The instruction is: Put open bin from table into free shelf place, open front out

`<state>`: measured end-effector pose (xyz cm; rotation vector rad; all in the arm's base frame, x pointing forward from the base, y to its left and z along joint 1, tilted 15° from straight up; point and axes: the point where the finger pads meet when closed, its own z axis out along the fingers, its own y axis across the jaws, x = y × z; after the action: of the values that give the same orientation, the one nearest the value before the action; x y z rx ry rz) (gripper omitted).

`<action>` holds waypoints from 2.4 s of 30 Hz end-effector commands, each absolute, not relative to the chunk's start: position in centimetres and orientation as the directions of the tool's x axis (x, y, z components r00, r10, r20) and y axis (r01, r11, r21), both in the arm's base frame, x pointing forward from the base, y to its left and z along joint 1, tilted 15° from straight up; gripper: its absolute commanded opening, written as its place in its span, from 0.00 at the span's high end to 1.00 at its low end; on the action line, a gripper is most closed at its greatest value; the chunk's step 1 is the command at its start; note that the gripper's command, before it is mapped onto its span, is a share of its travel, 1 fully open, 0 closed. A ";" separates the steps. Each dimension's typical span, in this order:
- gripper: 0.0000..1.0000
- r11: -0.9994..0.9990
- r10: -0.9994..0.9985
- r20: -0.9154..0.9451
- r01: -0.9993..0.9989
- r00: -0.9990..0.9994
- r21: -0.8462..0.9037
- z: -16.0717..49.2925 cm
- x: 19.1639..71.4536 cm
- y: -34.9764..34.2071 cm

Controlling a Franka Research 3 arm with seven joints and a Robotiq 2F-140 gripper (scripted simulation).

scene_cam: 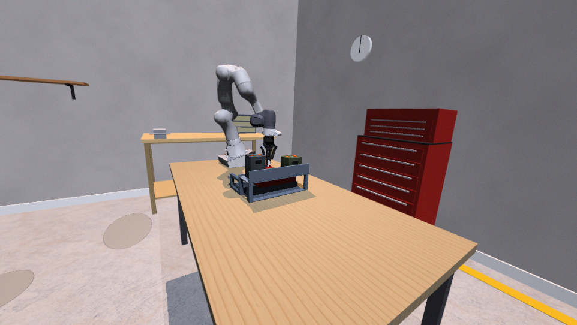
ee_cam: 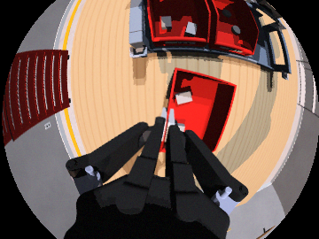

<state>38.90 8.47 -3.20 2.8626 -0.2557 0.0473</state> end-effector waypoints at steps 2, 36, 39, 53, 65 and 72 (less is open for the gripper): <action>1.00 -0.949 -0.170 0.056 -0.179 0.984 0.260 -2.8 38.9 8.7; 1.00 -0.949 -0.170 0.056 -0.179 0.984 0.260 -0.1 38.9 9.4; 1.00 -0.949 -0.170 0.056 -0.179 0.984 0.260 0.0 38.9 9.4; 1.00 -0.949 -0.170 0.056 -0.179 0.984 0.260 0.0 38.9 9.4; 1.00 -0.949 -0.170 0.056 -0.179 0.984 0.260 0.0 38.9 9.4; 1.00 -0.949 -0.170 0.056 -0.179 0.984 0.260 0.0 38.9 9.4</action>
<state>38.91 9.27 -0.14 2.8614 -0.2583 0.0457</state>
